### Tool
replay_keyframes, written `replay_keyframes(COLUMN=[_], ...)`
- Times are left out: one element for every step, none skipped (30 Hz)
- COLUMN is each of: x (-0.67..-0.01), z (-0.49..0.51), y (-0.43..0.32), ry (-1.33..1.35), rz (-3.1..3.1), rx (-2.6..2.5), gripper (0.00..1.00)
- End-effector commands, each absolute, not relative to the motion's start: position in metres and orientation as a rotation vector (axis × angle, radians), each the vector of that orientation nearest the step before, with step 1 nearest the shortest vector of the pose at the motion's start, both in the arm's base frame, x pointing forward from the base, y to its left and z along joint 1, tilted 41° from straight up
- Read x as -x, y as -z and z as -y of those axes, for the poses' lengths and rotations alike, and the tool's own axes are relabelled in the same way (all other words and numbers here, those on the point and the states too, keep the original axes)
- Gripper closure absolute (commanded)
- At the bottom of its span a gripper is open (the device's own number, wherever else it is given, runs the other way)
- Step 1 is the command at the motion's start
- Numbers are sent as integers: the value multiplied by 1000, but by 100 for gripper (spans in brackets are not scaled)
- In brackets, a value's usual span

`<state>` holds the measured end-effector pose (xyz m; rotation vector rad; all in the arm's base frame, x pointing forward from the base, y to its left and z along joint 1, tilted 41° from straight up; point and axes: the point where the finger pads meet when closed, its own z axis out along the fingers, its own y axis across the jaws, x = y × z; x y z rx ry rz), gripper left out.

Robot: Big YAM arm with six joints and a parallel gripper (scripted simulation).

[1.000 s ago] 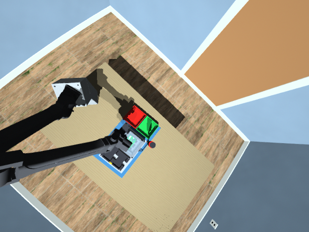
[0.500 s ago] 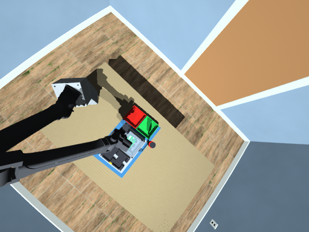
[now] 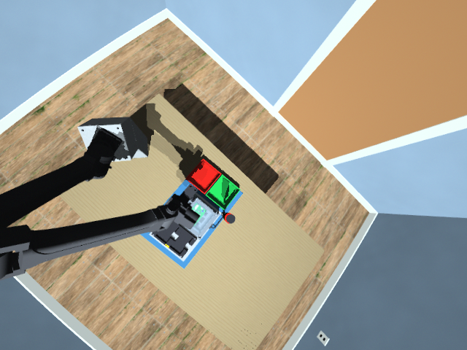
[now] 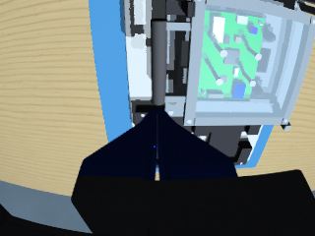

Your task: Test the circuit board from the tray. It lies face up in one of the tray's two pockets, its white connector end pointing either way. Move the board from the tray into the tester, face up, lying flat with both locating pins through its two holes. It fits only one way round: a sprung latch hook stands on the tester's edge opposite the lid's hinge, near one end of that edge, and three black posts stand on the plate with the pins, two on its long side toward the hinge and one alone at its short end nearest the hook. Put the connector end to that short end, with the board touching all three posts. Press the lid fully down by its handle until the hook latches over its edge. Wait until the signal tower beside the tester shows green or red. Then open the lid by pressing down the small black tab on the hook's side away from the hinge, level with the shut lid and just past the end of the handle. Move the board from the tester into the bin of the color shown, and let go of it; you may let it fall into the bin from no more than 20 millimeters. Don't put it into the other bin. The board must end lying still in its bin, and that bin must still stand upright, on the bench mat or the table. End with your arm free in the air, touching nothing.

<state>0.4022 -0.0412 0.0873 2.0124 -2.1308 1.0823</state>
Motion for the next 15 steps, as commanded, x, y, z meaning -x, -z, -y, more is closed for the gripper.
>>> replay_keyframes(x=[-412, -412, -412, -412, -411, -410, -408, -407, -407, -407, -407, -407, -407, -407, -407], z=[29, 29, 28, 28, 27, 27, 27, 27, 27, 27, 28, 28, 28, 28, 28], y=[-111, -112, -113, -114, -115, -114, -110, -107, -107, -108, -109, -109, -109, -110, -110], ry=[-1136, -1138, -1138, -1138, -1138, -1135, -1122, -1113, -1112, -1115, -1117, -1117, -1117, -1119, -1120], rz=[2152, 2153, 2153, 2153, 2153, 2152, 2145, 2139, 2139, 2141, 2143, 2143, 2143, 2138, 2139], rx=[-2026, -2026, -2026, -2026, -2026, -2027, -2027, -2028, -2028, -2028, -2025, -2025, -2025, -2028, -2028], gripper=[100, 100, 100, 100, 100, 100, 100, 100, 100, 100, 100, 100, 100, 100, 100])
